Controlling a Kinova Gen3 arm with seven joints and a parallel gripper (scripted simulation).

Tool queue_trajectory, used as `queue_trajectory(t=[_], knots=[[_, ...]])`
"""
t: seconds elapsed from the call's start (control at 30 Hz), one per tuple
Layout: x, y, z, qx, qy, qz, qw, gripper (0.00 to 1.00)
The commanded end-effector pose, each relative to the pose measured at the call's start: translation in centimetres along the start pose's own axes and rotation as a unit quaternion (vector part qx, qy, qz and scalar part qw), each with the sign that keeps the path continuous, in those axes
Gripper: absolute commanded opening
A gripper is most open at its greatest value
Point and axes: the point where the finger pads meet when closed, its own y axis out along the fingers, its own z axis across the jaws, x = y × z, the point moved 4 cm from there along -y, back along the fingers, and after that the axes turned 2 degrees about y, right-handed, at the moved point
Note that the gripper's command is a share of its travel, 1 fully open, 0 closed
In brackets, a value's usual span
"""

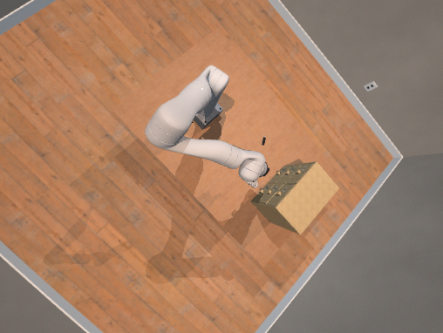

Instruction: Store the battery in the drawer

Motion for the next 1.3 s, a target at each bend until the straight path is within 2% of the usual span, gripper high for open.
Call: queue_trajectory(t=[0.0, 0.2, 0.4, 0.5, 0.97, 1.03, 1.27], knots=[[0.2, -0.1, -0.3, 0.009, -0.024, -0.003, 1.000, 0.00], [0.4, -0.7, -0.4, 0.040, -0.099, -0.002, 0.994, 0.00], [0.8, -1.3, -0.5, 0.071, -0.176, 0.000, 0.982, 0.00], [0.8, -1.3, -0.5, 0.077, -0.189, 0.000, 0.979, 0.00], [1.7, -2.5, -0.6, 0.142, -0.348, 0.003, 0.927, 0.00], [1.7, -2.5, -0.6, 0.142, -0.348, 0.003, 0.927, 0.00], [2.1, -3.0, -0.6, 0.169, -0.414, 0.004, 0.894, 0.00]])
